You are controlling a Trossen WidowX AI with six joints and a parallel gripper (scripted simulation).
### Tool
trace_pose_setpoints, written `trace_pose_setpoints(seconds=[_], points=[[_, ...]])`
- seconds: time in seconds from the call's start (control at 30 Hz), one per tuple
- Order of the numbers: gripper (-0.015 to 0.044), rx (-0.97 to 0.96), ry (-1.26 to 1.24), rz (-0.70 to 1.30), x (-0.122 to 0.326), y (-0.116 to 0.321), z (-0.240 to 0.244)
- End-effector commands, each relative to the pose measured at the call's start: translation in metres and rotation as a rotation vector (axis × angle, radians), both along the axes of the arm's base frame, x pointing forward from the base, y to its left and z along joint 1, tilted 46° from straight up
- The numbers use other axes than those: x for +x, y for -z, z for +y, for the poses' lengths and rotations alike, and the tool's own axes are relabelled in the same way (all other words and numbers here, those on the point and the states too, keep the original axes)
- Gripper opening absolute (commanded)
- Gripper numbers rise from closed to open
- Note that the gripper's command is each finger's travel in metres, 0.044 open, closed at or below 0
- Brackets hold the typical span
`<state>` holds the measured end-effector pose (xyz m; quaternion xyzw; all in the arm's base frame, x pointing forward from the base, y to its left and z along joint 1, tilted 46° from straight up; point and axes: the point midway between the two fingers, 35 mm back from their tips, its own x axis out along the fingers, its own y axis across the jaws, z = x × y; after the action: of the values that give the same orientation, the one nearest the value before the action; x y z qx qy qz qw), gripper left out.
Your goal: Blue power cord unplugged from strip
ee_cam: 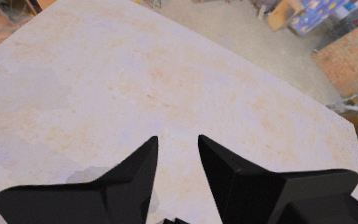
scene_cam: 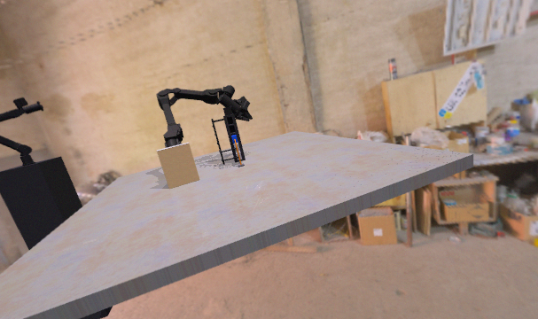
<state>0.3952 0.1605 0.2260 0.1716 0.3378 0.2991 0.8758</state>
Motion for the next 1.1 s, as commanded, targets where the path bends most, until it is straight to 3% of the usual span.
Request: trace_pose_setpoints(seconds=[0.0, 0.17, 0.37, 0.63, 0.7, 0.87, 1.07], points=[[0.0160, -0.038, 0.105, 0.015, 0.017, 0.007, -0.043], [0.0160, 0.027, 0.123, -0.013, 0.026, -0.008, -0.040], [0.0160, 0.090, 0.303, 0.295, 0.024, 0.052, -0.092], [0.0160, 0.160, 0.431, 0.592, 0.006, 0.105, -0.117], [0.0160, 0.200, 0.491, 0.723, -0.005, 0.122, -0.124], [0.0160, 0.364, 0.760, 1.265, -0.057, 0.173, -0.144], [0.0160, 0.523, 1.074, 1.842, -0.115, 0.196, -0.153]])
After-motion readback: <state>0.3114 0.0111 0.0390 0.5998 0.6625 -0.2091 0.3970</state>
